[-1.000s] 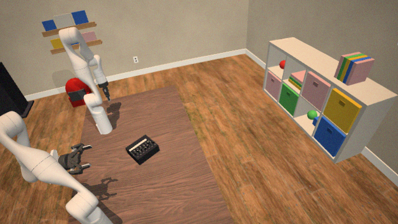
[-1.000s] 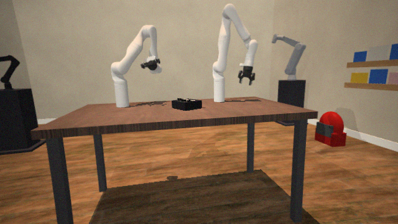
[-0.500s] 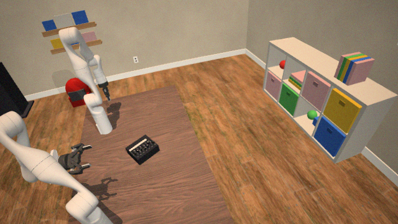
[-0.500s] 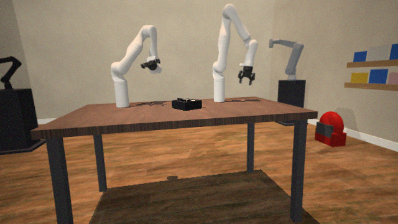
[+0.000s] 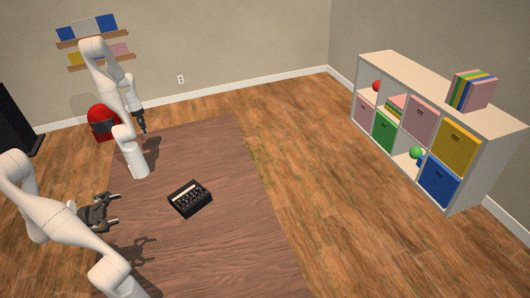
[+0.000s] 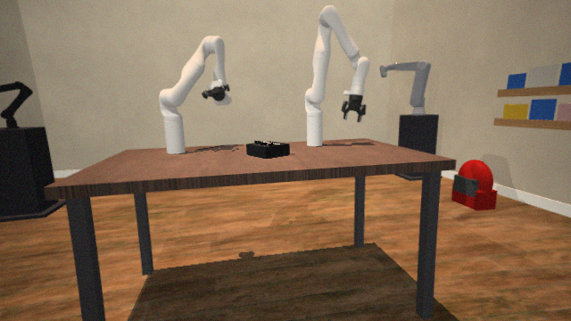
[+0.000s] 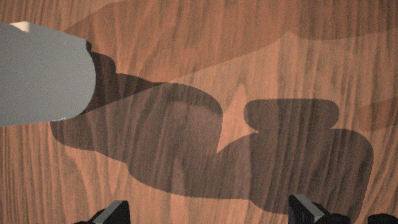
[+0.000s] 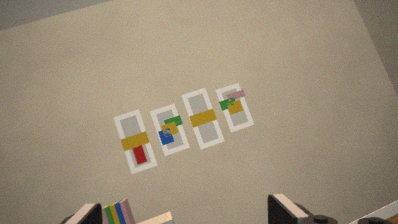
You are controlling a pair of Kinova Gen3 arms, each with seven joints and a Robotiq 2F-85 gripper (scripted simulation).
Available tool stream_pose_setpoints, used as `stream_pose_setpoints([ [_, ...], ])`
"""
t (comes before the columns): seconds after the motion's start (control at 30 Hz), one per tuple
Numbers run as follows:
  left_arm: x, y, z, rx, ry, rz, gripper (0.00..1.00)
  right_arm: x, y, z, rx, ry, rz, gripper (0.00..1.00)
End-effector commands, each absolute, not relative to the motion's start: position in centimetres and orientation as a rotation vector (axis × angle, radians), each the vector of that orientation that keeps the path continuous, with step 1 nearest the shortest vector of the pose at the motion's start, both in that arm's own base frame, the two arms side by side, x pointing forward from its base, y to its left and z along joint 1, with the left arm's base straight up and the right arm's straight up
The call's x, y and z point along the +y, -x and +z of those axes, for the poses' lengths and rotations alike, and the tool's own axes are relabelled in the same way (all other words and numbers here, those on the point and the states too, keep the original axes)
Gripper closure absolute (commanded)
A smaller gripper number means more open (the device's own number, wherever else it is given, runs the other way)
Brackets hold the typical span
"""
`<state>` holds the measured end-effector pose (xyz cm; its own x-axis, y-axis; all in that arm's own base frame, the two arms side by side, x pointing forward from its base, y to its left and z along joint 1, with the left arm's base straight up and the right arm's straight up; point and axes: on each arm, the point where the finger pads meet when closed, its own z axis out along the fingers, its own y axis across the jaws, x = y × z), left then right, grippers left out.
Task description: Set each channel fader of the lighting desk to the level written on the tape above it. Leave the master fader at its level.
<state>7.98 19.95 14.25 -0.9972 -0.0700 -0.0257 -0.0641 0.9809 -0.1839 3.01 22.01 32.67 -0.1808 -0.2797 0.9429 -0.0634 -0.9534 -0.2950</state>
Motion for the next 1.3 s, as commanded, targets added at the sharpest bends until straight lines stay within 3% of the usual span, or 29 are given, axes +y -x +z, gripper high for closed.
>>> stream_pose_setpoints([
  [0.0, 20.0, -8.0, 14.3, 3.095, 0.105, -0.284, 0.002, 22.0, -2.9, 32.7, 0.402, 1.913, -2.267, 0.002],
  [0.57, 20.0, -8.0, 14.3, 3.095, 0.105, -0.284, 0.002, 21.6, 0.1, 31.0, 0.332, 1.981, -2.129, 0.002],
  [1.27, 20.0, -8.0, 14.3, 3.095, 0.105, -0.284, 0.002, 18.5, 9.1, 26.2, 0.078, 2.158, -1.735, 0.002],
])
